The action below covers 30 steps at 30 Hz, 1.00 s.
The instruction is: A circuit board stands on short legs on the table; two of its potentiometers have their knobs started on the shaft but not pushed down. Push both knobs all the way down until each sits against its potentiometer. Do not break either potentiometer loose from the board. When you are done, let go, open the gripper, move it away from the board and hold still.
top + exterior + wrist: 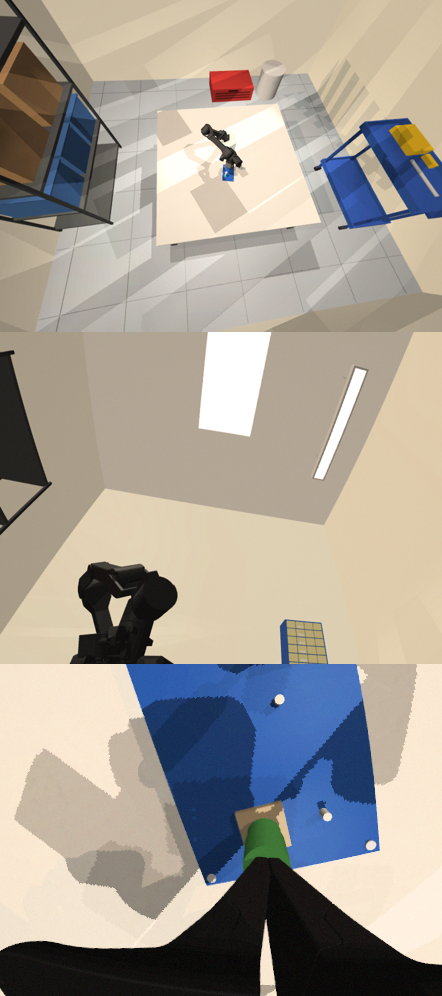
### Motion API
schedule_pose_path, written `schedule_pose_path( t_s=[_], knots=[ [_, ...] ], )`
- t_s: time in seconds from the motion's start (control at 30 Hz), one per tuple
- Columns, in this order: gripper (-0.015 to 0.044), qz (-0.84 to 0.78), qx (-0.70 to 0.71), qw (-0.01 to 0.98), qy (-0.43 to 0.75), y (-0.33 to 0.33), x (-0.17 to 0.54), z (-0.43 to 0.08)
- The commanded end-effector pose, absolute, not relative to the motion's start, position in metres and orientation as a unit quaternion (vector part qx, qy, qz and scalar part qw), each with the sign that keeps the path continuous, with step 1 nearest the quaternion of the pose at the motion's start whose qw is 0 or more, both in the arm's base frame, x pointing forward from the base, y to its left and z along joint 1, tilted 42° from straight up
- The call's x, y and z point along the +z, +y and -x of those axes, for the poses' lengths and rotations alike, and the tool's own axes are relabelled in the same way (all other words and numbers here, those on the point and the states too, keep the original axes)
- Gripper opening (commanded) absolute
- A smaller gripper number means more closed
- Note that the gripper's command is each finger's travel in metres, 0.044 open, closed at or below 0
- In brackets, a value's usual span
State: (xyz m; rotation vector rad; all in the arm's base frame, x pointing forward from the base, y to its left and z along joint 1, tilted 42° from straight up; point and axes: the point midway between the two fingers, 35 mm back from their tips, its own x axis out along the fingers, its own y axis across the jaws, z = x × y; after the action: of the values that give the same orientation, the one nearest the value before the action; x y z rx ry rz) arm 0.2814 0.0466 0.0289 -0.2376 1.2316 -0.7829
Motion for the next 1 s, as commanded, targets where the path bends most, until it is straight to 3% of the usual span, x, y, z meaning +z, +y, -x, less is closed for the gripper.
schedule_pose_path(
  t_s=[0.0,0.77,0.97],
  knots=[
    [0.0,0.103,-0.368,0.735,0.561,0.038,0.022,-0.285],
    [0.0,0.103,-0.368,0.734,0.561,0.061,0.048,-0.282],
    [0.0157,0.105,-0.369,0.734,0.561,0.057,0.044,-0.282]
  ],
)
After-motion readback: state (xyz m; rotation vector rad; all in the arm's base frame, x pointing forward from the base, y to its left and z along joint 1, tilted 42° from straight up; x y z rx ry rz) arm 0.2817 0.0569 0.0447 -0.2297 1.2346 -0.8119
